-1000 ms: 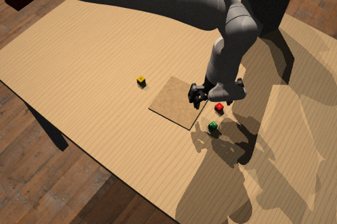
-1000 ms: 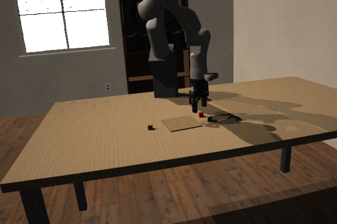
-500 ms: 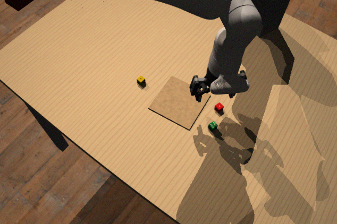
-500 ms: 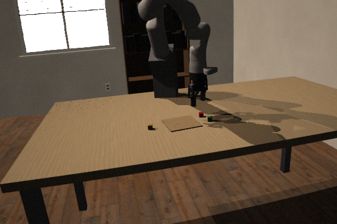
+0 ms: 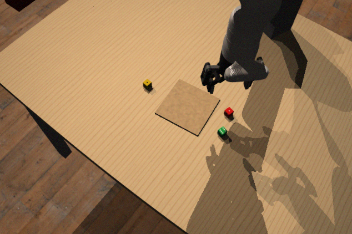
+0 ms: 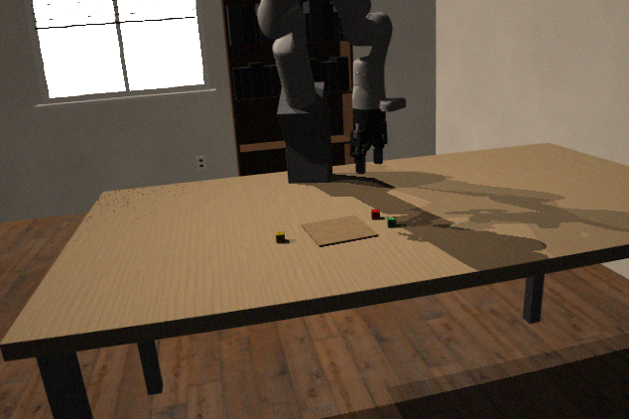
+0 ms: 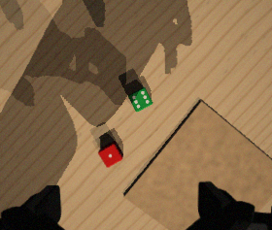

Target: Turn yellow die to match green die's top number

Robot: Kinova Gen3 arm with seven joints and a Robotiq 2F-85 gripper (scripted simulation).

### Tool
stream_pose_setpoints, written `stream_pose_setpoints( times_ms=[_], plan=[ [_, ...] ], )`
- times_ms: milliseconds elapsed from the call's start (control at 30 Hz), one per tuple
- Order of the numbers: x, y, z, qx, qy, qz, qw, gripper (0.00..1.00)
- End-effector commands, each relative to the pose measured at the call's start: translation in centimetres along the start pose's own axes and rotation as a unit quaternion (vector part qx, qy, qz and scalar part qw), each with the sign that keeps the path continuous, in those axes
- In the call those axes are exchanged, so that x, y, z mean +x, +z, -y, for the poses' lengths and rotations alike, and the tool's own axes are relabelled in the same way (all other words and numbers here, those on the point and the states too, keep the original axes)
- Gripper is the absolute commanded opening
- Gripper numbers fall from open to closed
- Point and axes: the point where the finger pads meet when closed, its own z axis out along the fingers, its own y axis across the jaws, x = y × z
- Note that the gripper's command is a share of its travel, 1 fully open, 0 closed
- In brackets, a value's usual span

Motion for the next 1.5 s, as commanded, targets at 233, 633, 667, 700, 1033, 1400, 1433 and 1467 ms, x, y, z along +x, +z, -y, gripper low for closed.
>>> stream_pose_setpoints(
  times_ms=[233, 633, 667, 700, 1033, 1400, 1433, 1467],
  plan=[
    [0.8, -2.1, -0.5, -0.006, 0.001, -0.013, 1.000, 1.00],
    [0.8, -2.2, -0.5, -0.006, 0.002, -0.013, 1.000, 1.00],
    [0.8, -2.2, -0.6, -0.006, 0.003, -0.013, 1.000, 1.00],
    [0.8, -2.2, -0.6, -0.005, 0.005, -0.013, 1.000, 1.00],
    [0.1, -1.4, -3.0, 0.003, 0.065, -0.015, 0.998, 1.00],
    [-2.9, -0.2, -9.7, 0.012, 0.214, -0.020, 0.976, 1.00],
    [-3.4, -0.1, -10.6, 0.012, 0.232, -0.021, 0.972, 1.00],
    [-4.0, -0.1, -11.4, 0.012, 0.250, -0.021, 0.968, 1.00]
  ],
)
